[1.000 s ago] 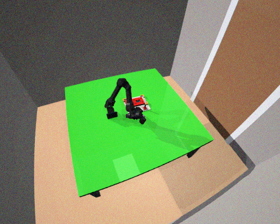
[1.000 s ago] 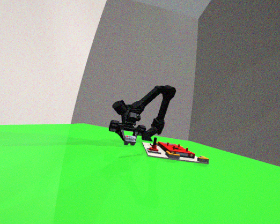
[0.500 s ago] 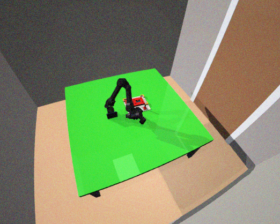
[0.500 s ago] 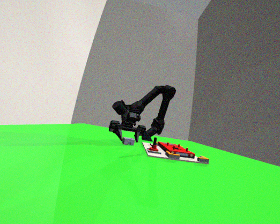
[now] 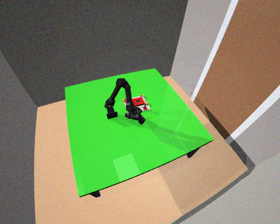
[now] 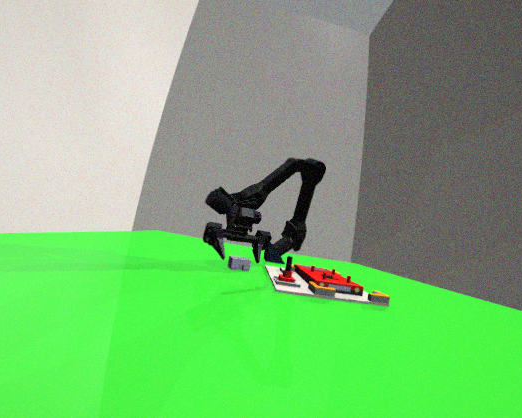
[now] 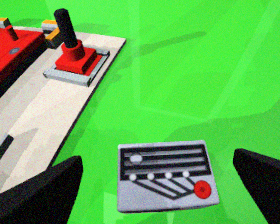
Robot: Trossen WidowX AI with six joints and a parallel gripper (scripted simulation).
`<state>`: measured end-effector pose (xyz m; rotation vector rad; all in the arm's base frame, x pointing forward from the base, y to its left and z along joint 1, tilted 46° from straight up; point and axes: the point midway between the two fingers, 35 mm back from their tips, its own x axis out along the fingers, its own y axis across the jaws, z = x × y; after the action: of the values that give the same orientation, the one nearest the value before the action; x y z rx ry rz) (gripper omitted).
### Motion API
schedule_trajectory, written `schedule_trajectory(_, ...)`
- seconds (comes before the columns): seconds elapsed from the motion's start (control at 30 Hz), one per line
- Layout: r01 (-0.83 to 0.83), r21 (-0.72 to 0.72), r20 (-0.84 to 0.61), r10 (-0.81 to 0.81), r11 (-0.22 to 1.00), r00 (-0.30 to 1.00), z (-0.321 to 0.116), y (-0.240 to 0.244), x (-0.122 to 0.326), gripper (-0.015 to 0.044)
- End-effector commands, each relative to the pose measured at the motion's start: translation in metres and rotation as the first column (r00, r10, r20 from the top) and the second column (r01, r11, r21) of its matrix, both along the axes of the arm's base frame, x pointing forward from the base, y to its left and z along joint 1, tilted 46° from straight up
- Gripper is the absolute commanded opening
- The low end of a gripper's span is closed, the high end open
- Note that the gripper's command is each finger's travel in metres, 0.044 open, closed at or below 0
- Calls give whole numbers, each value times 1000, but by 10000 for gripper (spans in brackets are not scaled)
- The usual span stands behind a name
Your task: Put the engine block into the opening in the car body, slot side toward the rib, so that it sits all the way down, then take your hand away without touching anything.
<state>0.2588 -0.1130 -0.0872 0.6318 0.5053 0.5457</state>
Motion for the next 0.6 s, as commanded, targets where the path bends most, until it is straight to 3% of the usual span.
schedule_trajectory(0.0, 3, -10, 0, -3, 1000, 1000, 8, -18, -15, 440)
schedule_trajectory(0.57, 4, -6, 1, -4, 1000, 1000, 11, -21, -19, 440)
